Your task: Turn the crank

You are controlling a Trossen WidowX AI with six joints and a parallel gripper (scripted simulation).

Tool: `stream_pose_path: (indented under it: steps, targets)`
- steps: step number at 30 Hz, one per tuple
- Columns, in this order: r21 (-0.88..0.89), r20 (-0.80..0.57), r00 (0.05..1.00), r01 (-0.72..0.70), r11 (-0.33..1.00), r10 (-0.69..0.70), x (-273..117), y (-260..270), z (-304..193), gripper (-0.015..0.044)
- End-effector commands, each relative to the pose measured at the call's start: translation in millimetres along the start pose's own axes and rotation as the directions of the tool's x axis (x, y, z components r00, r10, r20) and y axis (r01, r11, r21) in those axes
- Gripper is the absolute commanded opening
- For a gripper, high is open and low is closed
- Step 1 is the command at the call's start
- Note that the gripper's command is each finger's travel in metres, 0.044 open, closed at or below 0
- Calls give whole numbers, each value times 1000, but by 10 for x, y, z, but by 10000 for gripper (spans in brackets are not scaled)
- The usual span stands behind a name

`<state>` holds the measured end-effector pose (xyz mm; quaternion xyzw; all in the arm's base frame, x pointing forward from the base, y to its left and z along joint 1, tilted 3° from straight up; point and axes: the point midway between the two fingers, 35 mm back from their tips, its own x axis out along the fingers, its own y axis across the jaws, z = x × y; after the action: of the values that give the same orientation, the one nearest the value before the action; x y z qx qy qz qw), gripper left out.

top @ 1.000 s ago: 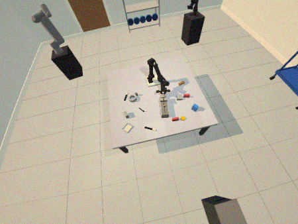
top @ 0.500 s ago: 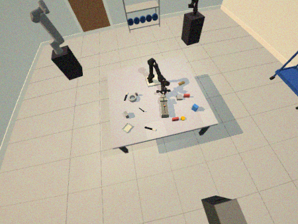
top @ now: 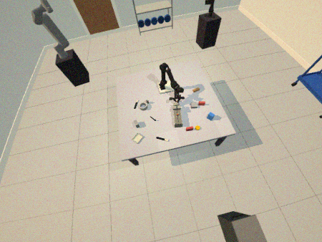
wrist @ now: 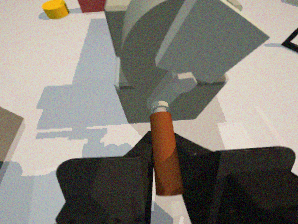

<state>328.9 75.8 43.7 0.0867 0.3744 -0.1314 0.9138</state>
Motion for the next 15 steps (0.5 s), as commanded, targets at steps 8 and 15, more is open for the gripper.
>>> stream_pose_path:
  steps: [8, 15]
  targets:
    - [-2, 5, 1000, -23, 1000, 23, -42, 101, 36, 0]
    - [-2, 5, 1000, -23, 1000, 23, -56, 117, 48, 0]
